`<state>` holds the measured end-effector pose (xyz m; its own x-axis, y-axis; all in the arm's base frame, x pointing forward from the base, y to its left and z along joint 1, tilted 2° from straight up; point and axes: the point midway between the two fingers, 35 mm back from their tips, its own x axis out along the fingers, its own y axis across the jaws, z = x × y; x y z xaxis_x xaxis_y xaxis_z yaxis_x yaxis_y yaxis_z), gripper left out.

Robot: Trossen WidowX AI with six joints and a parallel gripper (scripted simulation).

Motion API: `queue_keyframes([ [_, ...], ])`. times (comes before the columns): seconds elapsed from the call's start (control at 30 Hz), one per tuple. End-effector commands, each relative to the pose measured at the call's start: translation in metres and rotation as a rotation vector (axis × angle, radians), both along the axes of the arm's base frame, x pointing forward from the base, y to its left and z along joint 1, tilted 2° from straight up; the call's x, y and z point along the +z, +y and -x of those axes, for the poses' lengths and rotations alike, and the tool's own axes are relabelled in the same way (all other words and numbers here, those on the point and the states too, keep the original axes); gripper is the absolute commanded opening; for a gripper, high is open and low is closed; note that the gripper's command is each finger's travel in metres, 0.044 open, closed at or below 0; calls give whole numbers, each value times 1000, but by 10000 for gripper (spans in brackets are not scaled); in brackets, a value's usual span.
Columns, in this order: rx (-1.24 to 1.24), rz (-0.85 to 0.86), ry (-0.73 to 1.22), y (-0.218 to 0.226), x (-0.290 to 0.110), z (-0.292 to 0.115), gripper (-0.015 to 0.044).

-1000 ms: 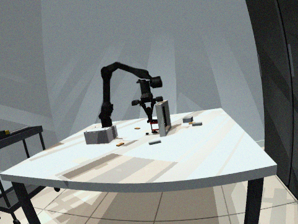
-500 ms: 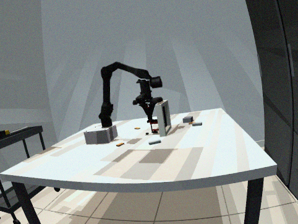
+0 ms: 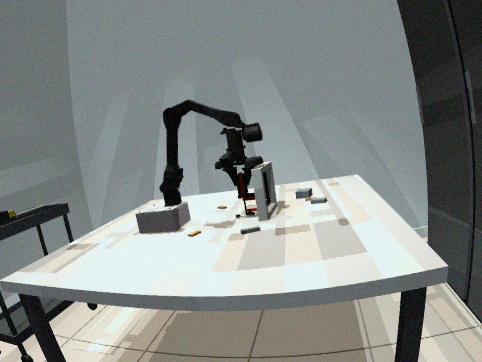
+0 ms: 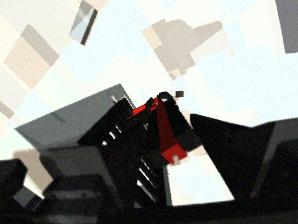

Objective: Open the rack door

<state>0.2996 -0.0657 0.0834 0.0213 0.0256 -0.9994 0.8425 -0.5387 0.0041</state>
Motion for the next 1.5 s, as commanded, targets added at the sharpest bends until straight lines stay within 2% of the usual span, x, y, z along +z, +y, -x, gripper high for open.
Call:
queue_keyframes([
  [0.0,27,0,-2,0,0,-1,294],
  [1.47,2197,49,-58,0,0,-1,294],
])
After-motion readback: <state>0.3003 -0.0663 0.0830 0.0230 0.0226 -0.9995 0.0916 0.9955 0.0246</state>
